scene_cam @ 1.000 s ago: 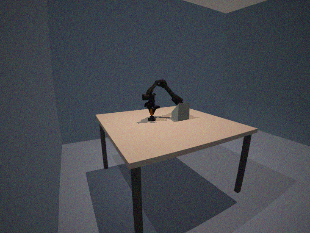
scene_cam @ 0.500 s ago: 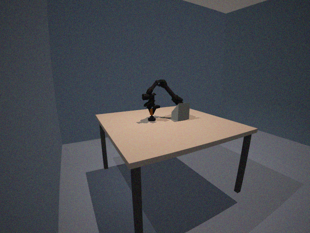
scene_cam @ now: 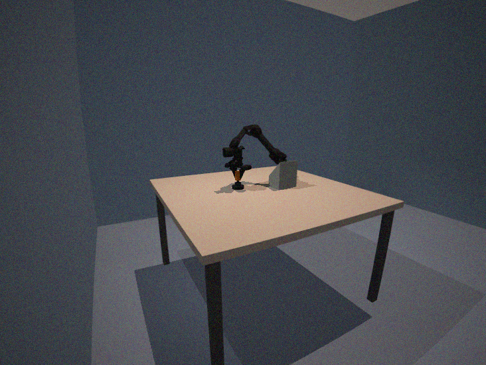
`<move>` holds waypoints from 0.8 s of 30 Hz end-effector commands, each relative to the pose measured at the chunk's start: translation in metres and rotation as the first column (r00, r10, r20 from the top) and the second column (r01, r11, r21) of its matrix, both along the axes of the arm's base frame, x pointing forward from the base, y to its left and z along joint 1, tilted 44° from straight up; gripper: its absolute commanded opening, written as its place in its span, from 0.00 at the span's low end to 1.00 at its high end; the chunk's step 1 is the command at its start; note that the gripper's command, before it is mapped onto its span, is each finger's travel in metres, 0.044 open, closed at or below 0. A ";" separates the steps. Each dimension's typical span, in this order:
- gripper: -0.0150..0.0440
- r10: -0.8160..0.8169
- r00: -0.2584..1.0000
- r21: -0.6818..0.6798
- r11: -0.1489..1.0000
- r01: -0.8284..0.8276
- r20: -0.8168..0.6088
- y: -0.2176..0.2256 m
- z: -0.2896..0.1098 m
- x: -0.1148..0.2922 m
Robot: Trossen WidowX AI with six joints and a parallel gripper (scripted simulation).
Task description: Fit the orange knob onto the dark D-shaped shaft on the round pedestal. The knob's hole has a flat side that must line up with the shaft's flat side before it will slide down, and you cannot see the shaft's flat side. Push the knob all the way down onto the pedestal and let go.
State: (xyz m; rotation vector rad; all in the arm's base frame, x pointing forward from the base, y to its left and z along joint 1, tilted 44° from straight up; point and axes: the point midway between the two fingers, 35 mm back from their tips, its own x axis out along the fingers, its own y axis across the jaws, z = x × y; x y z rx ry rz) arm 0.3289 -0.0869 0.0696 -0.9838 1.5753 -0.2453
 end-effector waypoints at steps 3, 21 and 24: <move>0.25 0.004 1.000 0.000 1.000 -0.004 -0.002 0.000 -0.001 0.000; 0.25 0.042 0.998 -0.002 0.999 -0.042 -0.039 0.003 0.003 0.000; 0.25 0.123 0.985 -0.003 0.992 -0.124 -0.119 0.003 0.002 0.000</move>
